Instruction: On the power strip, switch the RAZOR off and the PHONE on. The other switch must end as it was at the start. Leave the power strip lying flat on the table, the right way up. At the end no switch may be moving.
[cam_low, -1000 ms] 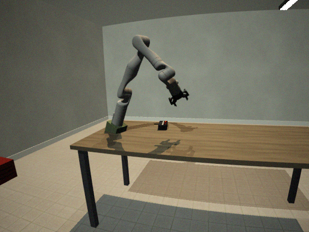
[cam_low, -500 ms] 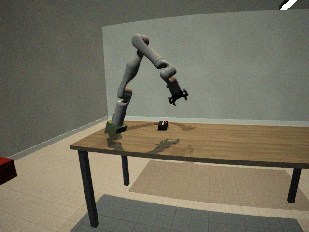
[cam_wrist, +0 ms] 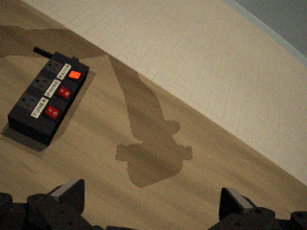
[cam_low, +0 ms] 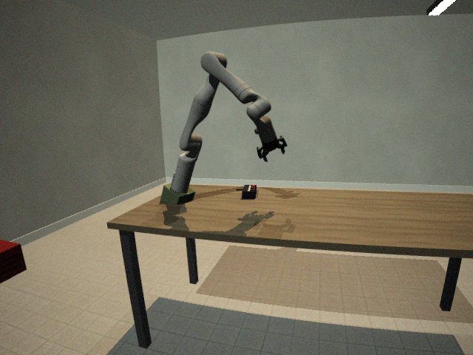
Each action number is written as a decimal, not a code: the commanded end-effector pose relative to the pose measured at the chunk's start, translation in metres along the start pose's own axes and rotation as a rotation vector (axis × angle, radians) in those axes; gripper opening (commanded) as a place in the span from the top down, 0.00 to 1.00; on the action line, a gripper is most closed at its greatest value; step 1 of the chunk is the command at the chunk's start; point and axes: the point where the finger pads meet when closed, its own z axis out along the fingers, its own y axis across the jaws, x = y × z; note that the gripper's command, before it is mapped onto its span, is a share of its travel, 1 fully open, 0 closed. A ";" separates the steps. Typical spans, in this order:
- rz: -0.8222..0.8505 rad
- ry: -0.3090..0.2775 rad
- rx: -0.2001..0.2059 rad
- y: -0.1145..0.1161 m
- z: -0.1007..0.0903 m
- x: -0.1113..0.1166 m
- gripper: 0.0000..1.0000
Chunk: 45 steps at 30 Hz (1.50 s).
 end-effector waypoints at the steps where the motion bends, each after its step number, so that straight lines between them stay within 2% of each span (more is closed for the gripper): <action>1: -0.011 -0.001 0.002 0.002 0.000 0.005 0.00; 5: -0.011 -0.001 0.002 0.002 0.000 0.005 0.00; 6: -0.021 -0.017 0.032 0.000 0.007 0.013 0.00; 13: -0.021 -0.017 0.032 0.000 0.007 0.013 0.00; 14: -0.032 -0.035 0.061 -0.003 0.014 0.020 0.00; 22: -0.032 -0.035 0.061 -0.003 0.014 0.020 0.00; 23: -0.044 -0.054 0.091 -0.007 0.020 0.027 0.00; 30: -0.044 -0.054 0.091 -0.007 0.020 0.027 0.00; 31: -0.056 -0.074 0.119 -0.010 0.027 0.034 0.00; 39: -0.056 -0.074 0.119 -0.010 0.027 0.034 0.00; 40: -0.068 -0.094 0.147 -0.014 0.034 0.040 0.00; 45: -0.068 -0.094 0.147 -0.014 0.034 0.040 0.00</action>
